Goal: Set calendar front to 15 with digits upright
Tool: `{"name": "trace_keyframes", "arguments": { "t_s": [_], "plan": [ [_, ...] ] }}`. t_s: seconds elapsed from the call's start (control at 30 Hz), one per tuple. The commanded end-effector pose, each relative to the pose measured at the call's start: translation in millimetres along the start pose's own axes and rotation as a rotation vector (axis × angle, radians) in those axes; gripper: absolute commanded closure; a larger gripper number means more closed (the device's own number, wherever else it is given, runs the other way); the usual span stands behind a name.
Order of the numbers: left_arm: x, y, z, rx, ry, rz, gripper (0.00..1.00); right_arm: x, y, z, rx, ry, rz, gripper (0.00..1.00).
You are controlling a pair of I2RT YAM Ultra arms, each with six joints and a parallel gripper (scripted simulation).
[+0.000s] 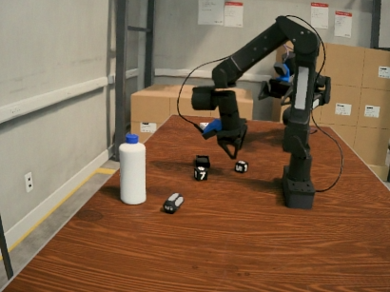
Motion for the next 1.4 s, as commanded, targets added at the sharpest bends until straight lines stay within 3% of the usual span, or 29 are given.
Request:
{"name": "trace_keyframes", "arguments": {
  "t_s": [0.0,0.33,1.37],
  "plan": [
    [-7.7,1.7,5.7,-0.075,0.144,0.009,0.45,-0.3,4.4,-6.7,-0.018,0.001,0.000,0.00],
    [-34.5,-8.5,25.3,-0.145,0.305,0.200,0.45,-0.3,4.4,-6.7,-0.018,0.001,0.000,0.00],
    [-27.3,-6.0,51.8,-0.117,0.312,0.222,0.45,-0.3,4.4,-6.7,-0.018,0.001,0.000,0.00]
  ]
}}
Point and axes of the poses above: on each arm, the point where the finger pads meet when closed, its own z axis out along the fingers, its own x axis across the jaws, y = z × x, the point moved 3 cm from there along -z, back along the fingers, and after that the axes turned 5 degrees about -z, right-handed, at the moved point
